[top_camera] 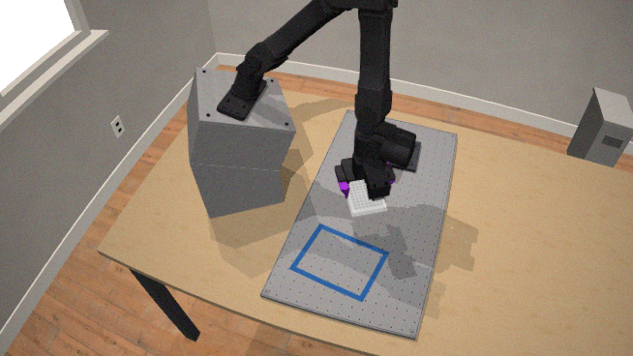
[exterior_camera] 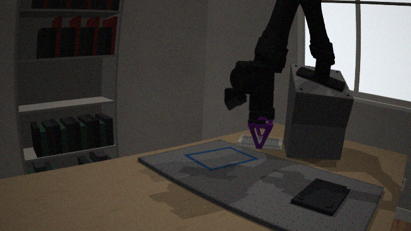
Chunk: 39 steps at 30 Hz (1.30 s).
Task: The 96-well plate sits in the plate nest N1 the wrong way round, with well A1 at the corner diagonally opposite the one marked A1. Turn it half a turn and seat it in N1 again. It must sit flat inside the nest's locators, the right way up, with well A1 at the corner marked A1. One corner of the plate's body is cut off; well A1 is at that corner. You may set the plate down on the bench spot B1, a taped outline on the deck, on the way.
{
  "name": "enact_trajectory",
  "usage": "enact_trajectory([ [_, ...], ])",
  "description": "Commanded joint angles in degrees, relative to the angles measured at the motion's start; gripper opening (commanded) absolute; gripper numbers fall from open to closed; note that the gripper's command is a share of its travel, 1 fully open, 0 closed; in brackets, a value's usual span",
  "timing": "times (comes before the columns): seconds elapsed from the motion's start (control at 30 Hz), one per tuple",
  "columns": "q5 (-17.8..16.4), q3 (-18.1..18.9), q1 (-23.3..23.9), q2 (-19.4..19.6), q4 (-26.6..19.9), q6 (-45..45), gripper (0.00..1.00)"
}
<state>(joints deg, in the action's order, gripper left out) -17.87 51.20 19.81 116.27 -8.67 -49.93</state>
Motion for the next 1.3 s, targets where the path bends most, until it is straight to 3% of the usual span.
enact_trajectory([
  [0.0,1.00,-0.16,-1.06,-1.32,0.47,-2.75,0.00],
  [0.63,3.80,-1.06,-9.85,-4.75,0.25,-11.38,0.00],
  [1.27,7.31,0.61,-19.78,-6.99,-1.61,-20.86,0.00],
])
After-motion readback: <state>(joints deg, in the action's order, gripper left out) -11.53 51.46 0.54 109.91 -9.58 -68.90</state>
